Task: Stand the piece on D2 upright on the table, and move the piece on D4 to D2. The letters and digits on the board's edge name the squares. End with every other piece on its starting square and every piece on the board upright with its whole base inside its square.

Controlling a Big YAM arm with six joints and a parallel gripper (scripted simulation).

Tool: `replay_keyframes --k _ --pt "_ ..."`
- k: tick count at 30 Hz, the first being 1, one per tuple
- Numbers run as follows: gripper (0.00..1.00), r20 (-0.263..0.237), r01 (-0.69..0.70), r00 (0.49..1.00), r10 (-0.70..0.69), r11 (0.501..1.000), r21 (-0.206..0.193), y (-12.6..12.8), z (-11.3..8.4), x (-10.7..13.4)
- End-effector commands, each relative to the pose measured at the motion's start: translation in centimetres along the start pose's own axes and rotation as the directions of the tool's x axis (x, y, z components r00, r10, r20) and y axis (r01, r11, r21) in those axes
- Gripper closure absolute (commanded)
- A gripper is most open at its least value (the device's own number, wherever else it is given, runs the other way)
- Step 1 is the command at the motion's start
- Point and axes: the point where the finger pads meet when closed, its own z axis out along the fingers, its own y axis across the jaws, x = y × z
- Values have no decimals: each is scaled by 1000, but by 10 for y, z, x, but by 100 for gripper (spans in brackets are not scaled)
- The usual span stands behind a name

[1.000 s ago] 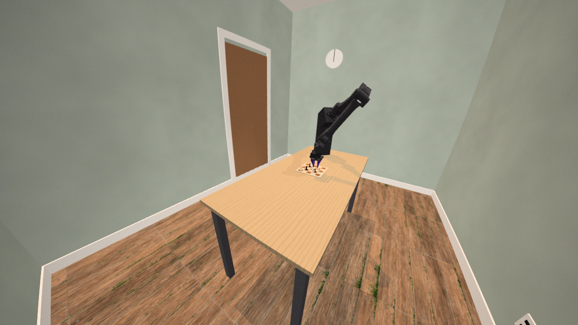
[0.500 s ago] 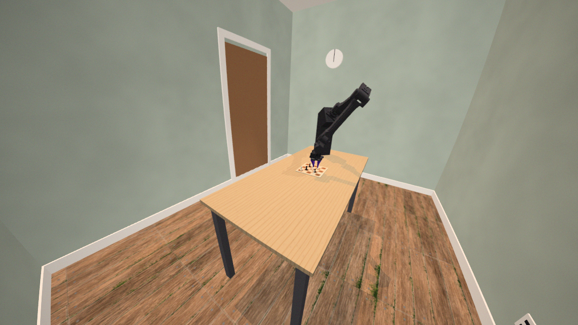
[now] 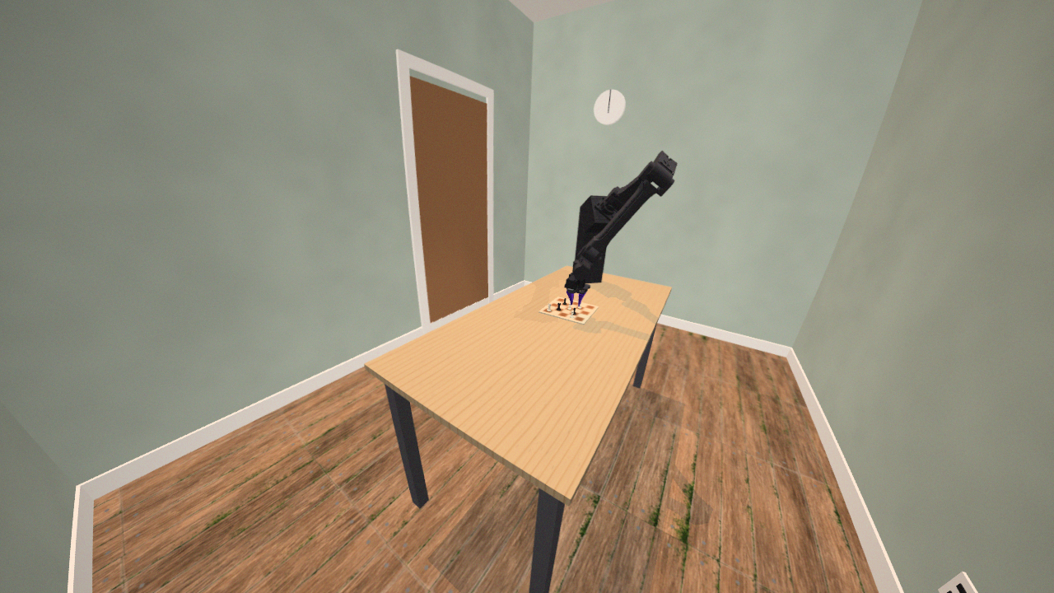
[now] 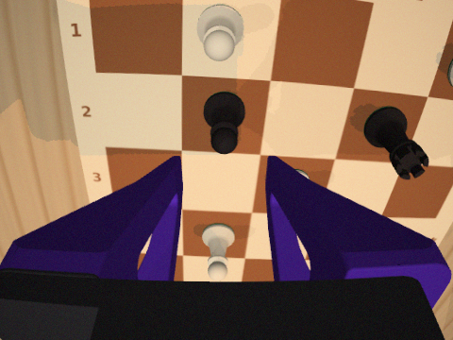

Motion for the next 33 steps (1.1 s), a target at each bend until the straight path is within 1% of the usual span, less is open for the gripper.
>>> replay_keyframes --k 1,7,10,12,20,22,23,25,30,33 --pt "67 5 0 1000 0 1000 -2 3 -1 2" --pt "67 4 0 1000 0 1000 -2 3 0 2" --pt "67 -2 -2 1000 2 1000 -3 2 6 5" --pt "67 3 0 1000 0 1000 -4 3 8 1" --pt "67 4 -1 1000 1 1000 -5 3 22 1" --pt "67 4 -1 1000 1 1000 -5 3 22 1" --pt "67 15 -8 1000 8 1000 7 -6 19 -4" --pt "67 4 -1 1000 1 1000 -5 3 28 1" --pt "67 4 0 1000 0 1000 -5 4 36 1" --pt "67 11 -9 1000 9 1000 7 -6 33 -3"
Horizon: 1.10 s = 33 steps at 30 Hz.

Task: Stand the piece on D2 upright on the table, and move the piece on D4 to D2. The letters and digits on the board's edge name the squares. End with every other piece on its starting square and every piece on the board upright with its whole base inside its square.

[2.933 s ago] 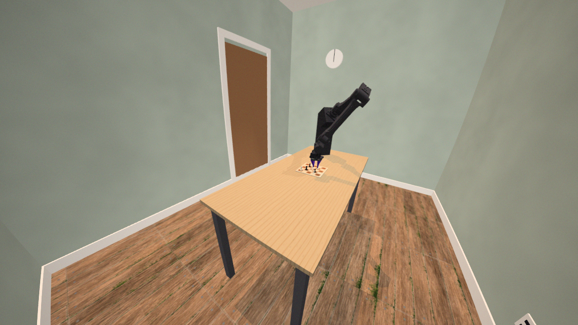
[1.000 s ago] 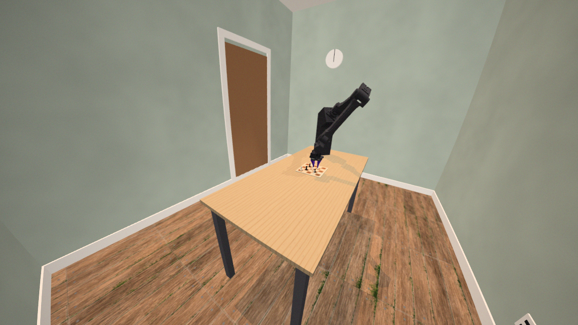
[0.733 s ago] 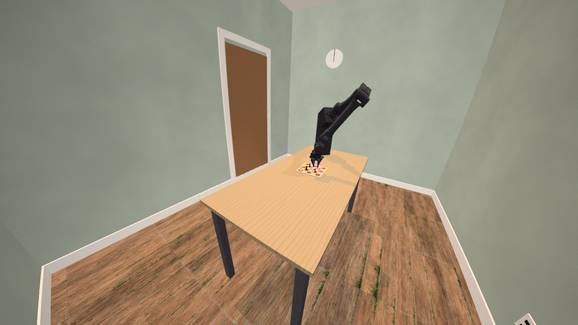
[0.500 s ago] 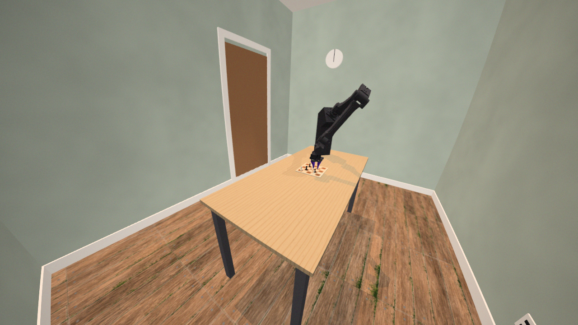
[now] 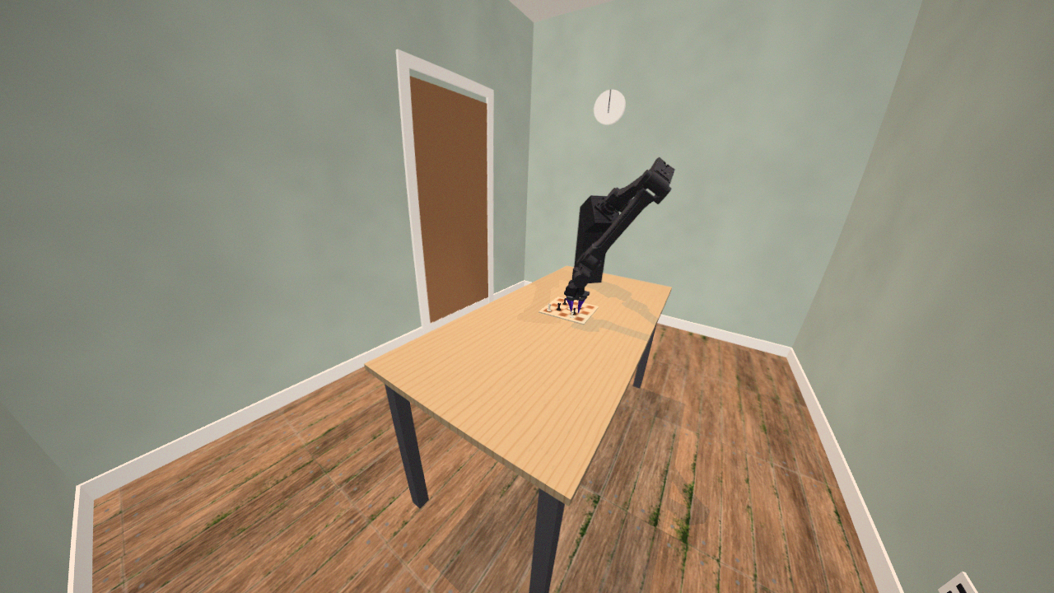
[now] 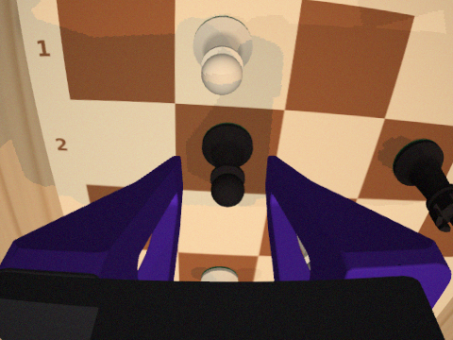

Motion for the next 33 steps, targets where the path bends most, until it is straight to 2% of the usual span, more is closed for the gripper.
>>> replay_keyframes --k 1,33 --pt "67 19 -7 1000 7 1000 8 -5 -1 -6" --pt "67 16 -4 1000 4 1000 5 -2 -2 -7"
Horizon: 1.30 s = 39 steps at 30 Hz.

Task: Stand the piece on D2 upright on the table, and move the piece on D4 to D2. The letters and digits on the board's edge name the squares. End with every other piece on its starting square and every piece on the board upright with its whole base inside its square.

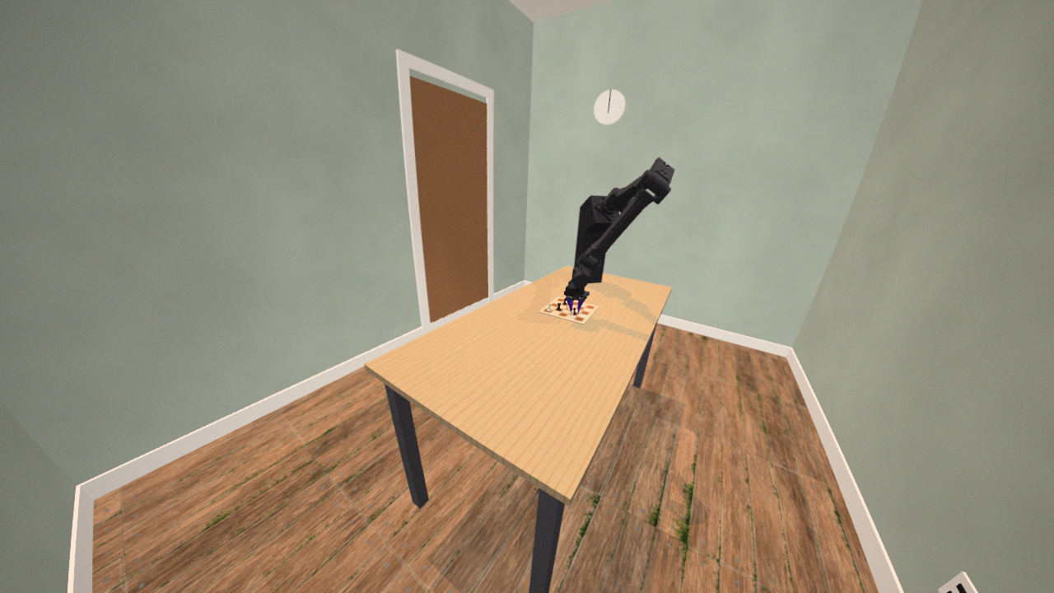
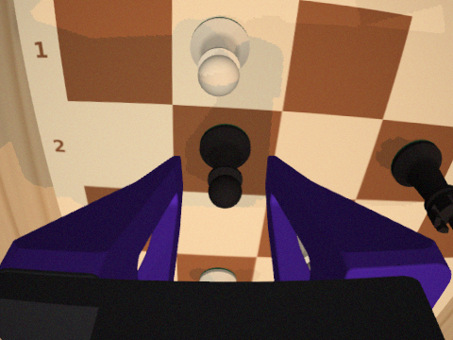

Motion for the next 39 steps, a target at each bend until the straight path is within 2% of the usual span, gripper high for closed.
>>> replay_keyframes --k 1,7,8,39 --pt "67 15 -4 1000 3 1000 3 -1 -3 -6" --pt "67 15 -4 1000 3 1000 3 -1 -3 -6" --pt "100 15 -4 1000 3 1000 3 -1 -3 -6" --pt "100 15 -3 1000 3 1000 3 -1 -3 -6"
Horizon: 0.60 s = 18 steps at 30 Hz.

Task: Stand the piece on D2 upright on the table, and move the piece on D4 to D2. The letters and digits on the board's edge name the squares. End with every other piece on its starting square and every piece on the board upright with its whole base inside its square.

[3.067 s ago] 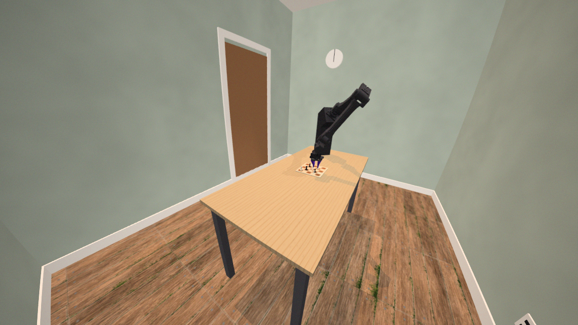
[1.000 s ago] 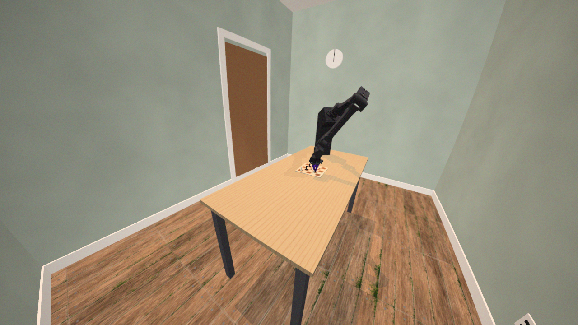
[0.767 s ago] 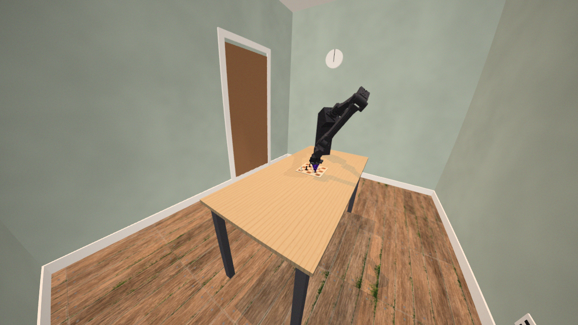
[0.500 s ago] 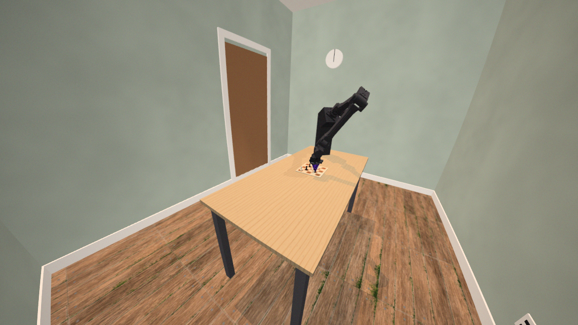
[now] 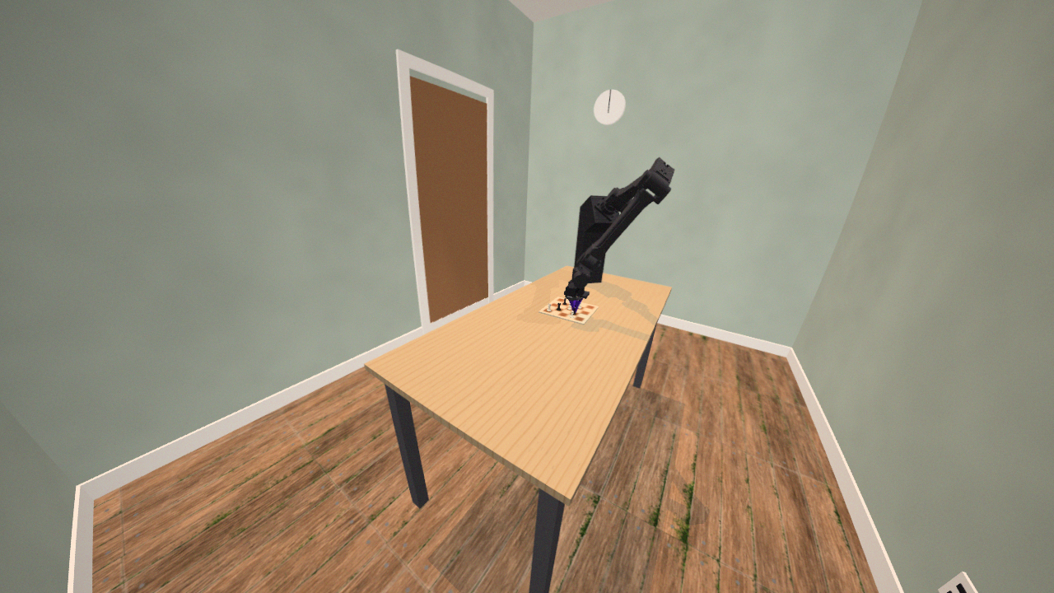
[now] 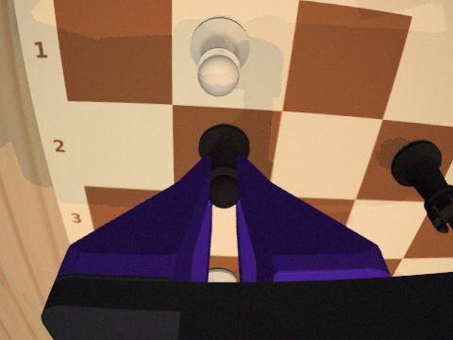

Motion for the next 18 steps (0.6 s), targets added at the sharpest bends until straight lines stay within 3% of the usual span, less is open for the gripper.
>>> replay_keyframes --k 1,8,17,18 --pt "100 15 -3 1000 3 1000 3 -1 -3 -6" --pt "100 18 -1 1000 1 1000 13 -6 -24 -7" --pt "100 20 2 1000 -2 1000 12 -5 -86 -7" --pt "100 20 2 1000 -2 1000 12 -5 -86 -7"
